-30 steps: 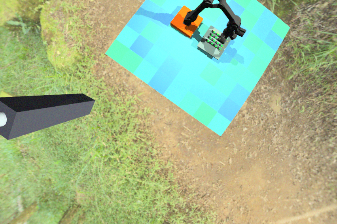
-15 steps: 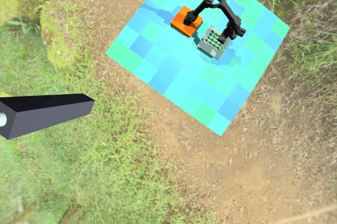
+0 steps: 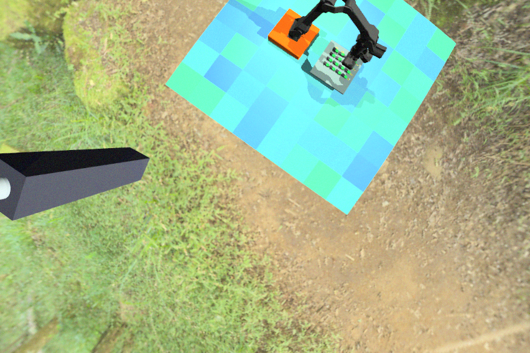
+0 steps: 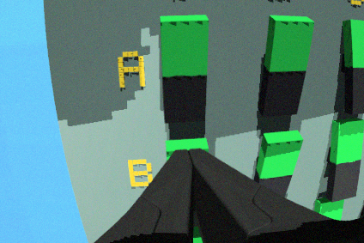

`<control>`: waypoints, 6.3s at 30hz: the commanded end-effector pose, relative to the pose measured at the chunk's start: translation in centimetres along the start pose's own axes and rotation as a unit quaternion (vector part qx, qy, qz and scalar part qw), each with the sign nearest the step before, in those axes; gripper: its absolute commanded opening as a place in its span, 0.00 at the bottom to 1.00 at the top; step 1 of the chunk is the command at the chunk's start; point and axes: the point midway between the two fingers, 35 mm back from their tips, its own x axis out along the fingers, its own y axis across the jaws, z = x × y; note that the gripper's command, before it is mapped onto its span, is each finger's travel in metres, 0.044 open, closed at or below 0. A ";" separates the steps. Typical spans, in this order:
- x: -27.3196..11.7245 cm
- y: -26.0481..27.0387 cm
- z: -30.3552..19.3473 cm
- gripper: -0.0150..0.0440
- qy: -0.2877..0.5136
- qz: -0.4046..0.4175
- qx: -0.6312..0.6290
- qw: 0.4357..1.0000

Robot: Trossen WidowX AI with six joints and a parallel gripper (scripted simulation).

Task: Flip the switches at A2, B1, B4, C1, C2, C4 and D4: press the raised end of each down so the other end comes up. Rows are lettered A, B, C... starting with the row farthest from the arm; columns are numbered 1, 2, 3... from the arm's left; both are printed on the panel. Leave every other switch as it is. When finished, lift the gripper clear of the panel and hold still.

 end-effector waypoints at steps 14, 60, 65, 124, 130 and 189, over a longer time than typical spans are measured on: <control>0.5 0.0 -0.2 0.25 0.005 0.000 0.003 1.000; -2.7 -10.1 -2.3 0.25 -0.020 -0.004 0.002 1.000; -2.5 -10.1 -2.3 0.25 -0.020 -0.004 0.002 1.000; -0.1 -10.1 -2.3 0.25 -0.020 -0.004 0.002 1.000; 0.0 -10.1 -2.3 0.25 -0.020 -0.004 0.002 1.000; 0.8 -10.1 -2.3 0.25 -0.020 -0.004 0.002 1.000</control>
